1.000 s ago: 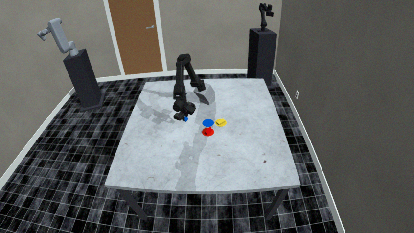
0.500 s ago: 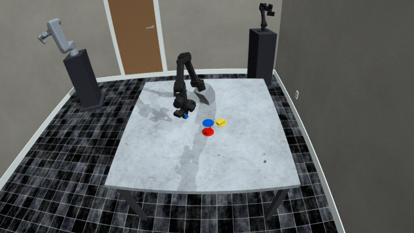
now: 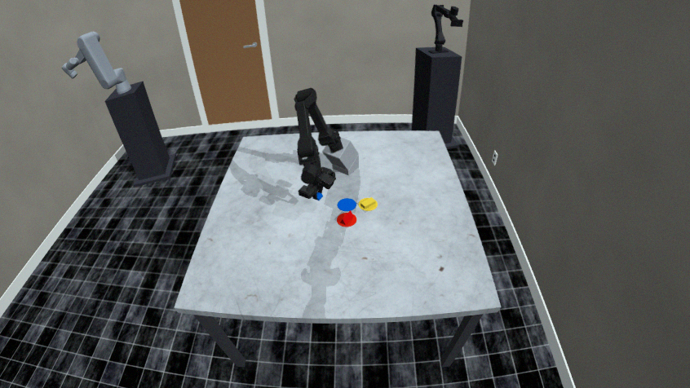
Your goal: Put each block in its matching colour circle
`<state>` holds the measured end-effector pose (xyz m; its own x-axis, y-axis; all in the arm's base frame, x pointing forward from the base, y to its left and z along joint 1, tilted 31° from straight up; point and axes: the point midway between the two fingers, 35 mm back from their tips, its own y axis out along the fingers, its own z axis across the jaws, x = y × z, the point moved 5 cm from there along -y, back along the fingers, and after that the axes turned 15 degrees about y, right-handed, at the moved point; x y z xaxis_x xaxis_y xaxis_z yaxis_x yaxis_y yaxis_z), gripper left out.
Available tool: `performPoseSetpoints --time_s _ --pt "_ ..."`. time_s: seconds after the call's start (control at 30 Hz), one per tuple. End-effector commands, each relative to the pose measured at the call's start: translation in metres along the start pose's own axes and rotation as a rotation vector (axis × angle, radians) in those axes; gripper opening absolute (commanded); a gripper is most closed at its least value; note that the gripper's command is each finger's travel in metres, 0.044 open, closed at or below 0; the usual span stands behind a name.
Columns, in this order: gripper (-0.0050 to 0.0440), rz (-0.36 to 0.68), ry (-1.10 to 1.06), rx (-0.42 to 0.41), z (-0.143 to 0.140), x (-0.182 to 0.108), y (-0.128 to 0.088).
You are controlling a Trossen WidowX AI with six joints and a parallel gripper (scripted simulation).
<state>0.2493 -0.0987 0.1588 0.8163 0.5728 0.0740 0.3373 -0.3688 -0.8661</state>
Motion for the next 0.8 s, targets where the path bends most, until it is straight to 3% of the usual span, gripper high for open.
performPoseSetpoints --time_s 0.0,0.77 --pt "0.0085 0.003 0.003 0.005 0.01 0.007 0.006" --pt "0.0085 0.008 0.003 0.01 0.064 0.033 0.027"
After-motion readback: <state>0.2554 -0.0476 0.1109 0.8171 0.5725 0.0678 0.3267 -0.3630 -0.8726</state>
